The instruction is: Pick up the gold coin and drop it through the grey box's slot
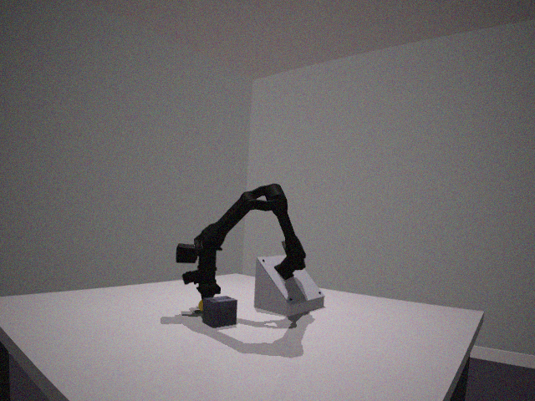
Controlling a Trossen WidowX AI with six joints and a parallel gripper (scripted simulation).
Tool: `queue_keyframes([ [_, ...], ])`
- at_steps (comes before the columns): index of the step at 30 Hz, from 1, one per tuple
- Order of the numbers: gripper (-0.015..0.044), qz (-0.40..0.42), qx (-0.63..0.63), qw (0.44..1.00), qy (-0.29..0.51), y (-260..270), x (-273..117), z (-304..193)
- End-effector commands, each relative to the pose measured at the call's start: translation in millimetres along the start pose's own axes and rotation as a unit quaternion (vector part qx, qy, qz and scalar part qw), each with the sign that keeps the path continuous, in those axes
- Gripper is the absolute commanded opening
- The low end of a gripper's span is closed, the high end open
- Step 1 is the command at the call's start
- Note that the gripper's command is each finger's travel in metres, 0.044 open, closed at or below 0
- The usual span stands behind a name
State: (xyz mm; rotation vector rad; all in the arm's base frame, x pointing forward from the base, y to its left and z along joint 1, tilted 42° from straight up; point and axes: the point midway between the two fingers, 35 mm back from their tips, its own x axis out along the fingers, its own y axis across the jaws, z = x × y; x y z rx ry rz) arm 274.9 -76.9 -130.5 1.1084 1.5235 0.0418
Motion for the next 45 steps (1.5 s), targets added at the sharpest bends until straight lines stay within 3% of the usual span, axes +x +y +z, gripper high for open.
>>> queue_keyframes([
  [1,0.0,0.001,0.001,1.0,-0.001,0,-5,1],
  [38,0.0,-0.001,0.001,1.0,-0.001,-1,-95,0],
  [45,0.0,-0.001,-0.088,0.996,-0.001,3,-95,-3],
])
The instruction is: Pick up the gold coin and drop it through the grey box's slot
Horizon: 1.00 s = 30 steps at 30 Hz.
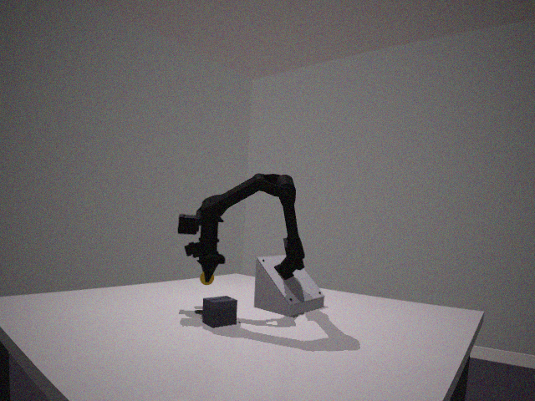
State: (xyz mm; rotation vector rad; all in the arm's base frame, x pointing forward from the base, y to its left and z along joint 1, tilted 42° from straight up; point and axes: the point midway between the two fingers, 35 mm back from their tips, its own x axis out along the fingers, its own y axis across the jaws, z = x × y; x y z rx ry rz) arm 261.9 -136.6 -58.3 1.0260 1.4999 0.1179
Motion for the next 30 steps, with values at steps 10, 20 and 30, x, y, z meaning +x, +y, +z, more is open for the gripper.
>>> queue_keyframes([
  [10,0.0,-0.001,-0.124,0.992,0.002,6,-1,-4],
  [20,0.0,-0.003,-0.123,0.992,0.001,26,-2,-2],
  [30,0.0,-0.004,-0.123,0.992,0.0,52,-2,0],
])
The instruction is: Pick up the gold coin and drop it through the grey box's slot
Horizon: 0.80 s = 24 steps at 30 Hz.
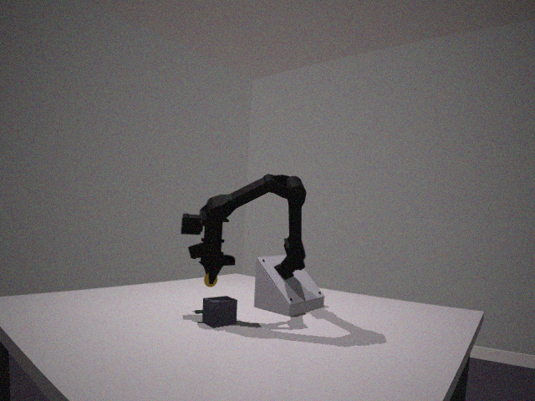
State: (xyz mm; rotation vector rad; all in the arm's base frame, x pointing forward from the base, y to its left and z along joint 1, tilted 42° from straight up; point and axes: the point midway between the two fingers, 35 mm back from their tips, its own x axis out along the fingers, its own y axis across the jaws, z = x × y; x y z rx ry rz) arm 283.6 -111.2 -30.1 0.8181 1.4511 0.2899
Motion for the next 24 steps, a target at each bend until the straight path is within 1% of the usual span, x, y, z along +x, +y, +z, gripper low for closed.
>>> queue_keyframes([
  [1,0.0,0.002,0.001,1.0,-0.001,10,0,3],
  [24,0.0,0.006,0.0,1.0,0.0,69,0,12],
])
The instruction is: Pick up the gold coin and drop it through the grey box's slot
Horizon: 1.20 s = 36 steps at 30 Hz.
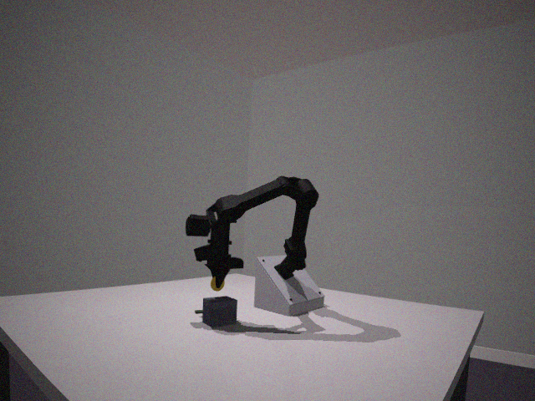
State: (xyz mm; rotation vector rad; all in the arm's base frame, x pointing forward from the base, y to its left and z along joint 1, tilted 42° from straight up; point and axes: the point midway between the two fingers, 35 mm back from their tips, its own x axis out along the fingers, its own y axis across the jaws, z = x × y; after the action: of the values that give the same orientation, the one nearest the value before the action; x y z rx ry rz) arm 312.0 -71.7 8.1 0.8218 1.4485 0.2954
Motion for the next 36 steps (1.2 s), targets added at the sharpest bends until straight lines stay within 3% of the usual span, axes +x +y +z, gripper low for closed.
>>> queue_keyframes([
  [1,0.0,0.003,0.0,1.0,0.0,11,0,1],
  [36,0.0,0.001,-0.001,1.0,0.001,20,0,1],
])
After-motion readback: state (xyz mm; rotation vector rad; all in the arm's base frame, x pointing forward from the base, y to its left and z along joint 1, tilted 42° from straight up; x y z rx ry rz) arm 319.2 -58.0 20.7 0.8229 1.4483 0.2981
